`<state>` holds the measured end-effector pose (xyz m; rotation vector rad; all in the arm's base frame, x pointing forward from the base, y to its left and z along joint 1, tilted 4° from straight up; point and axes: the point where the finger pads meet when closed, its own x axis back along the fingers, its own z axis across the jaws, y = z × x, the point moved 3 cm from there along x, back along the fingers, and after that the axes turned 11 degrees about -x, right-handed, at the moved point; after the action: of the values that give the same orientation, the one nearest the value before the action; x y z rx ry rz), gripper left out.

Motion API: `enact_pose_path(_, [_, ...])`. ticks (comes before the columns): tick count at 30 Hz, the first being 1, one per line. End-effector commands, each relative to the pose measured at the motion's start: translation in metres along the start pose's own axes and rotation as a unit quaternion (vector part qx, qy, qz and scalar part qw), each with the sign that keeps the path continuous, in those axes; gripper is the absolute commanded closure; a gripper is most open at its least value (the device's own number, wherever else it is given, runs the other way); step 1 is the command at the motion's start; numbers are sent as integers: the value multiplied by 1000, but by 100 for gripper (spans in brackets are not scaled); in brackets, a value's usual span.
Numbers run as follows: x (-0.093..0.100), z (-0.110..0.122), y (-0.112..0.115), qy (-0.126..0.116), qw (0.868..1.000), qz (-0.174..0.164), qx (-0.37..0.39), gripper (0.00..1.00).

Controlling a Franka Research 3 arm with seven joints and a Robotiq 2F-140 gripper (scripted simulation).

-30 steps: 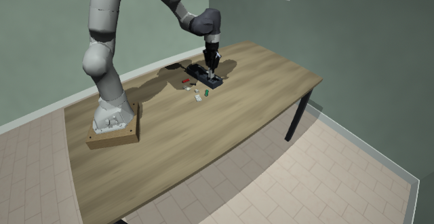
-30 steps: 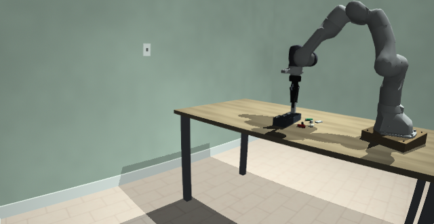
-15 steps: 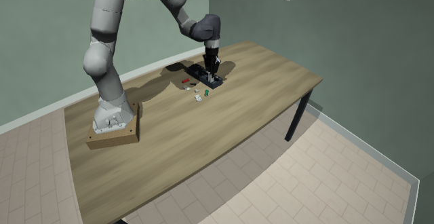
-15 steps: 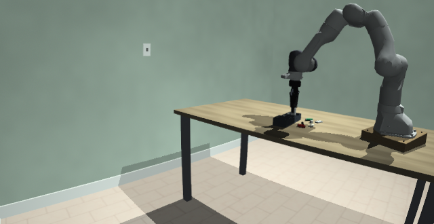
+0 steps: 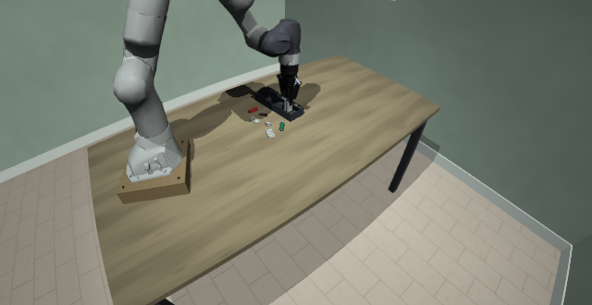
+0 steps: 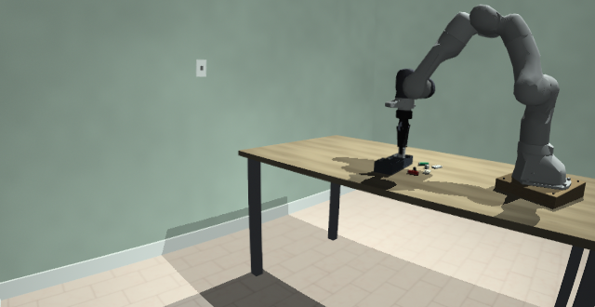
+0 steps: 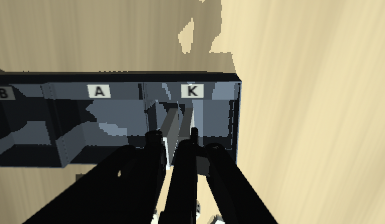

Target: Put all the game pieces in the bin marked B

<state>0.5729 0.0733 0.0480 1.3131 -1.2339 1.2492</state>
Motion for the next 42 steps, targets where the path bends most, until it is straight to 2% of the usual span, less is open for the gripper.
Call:
enact_pose_path(1, [0, 0, -1, 1, 1000, 2, -2, 95])
enact_pose_path(38, [0, 0, -1, 1, 1000, 2, -2, 95])
enact_pose_path(42, [6, 0, -1, 1, 1000, 2, -2, 95])
